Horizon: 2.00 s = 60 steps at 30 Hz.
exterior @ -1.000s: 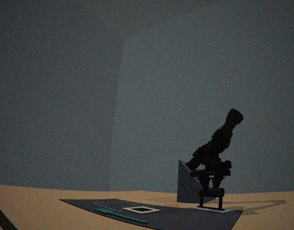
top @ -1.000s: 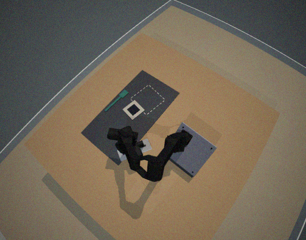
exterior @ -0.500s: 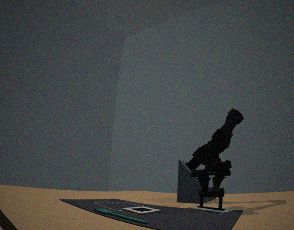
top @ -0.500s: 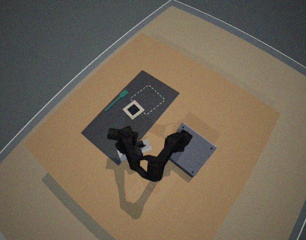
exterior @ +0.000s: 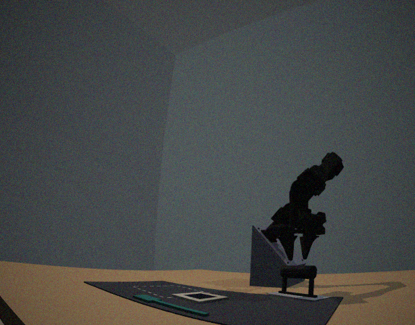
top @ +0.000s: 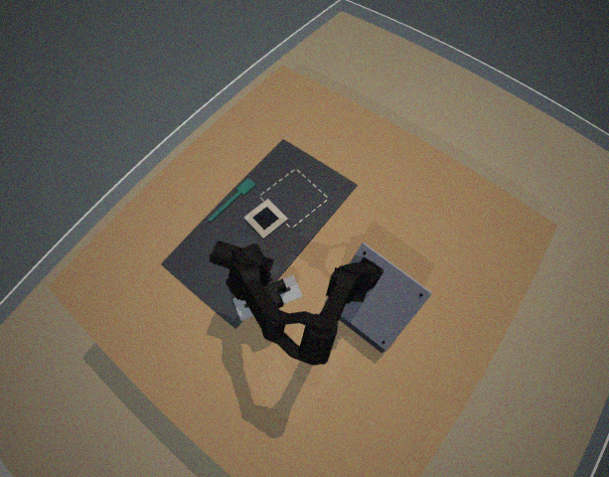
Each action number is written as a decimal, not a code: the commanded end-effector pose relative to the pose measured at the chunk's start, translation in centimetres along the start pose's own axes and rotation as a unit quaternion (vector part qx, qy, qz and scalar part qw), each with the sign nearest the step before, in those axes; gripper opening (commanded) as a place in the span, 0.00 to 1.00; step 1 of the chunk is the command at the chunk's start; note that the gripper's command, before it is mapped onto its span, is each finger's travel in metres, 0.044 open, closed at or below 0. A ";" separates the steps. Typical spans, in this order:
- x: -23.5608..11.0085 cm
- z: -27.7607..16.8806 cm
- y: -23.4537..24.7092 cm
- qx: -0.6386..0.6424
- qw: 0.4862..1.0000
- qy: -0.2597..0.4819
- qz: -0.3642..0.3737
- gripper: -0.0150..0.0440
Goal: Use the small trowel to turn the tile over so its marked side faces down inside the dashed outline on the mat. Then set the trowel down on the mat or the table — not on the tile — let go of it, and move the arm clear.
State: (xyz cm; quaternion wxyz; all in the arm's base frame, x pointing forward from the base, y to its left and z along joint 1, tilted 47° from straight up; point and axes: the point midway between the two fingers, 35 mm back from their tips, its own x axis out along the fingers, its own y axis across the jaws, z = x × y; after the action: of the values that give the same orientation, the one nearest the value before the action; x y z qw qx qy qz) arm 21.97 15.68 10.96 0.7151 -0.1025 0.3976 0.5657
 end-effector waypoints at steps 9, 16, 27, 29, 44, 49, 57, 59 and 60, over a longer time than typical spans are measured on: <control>-0.1 -0.8 0.6 0.004 0.999 0.047 -0.028 0.76; 1.9 -2.3 1.4 0.008 0.988 0.117 -0.103 0.76; 3.4 -3.1 2.3 0.004 0.959 0.140 -0.248 0.76; 3.5 -3.1 2.6 0.004 0.953 0.132 -0.274 0.76; 3.0 -1.7 4.9 0.013 0.908 -0.005 -0.419 0.76; 3.0 -1.7 4.9 0.013 0.908 -0.005 -0.419 0.76; 3.8 -1.6 4.1 0.014 0.908 -0.003 -0.419 0.76; 4.0 -1.6 3.9 0.014 0.908 -0.003 -0.419 0.76; 4.1 -1.6 3.8 0.014 0.908 -0.003 -0.419 0.76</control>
State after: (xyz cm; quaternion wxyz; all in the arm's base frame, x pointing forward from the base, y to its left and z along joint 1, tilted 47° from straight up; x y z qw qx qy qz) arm 17.80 18.91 8.76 0.8915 -0.2440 0.3202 0.2077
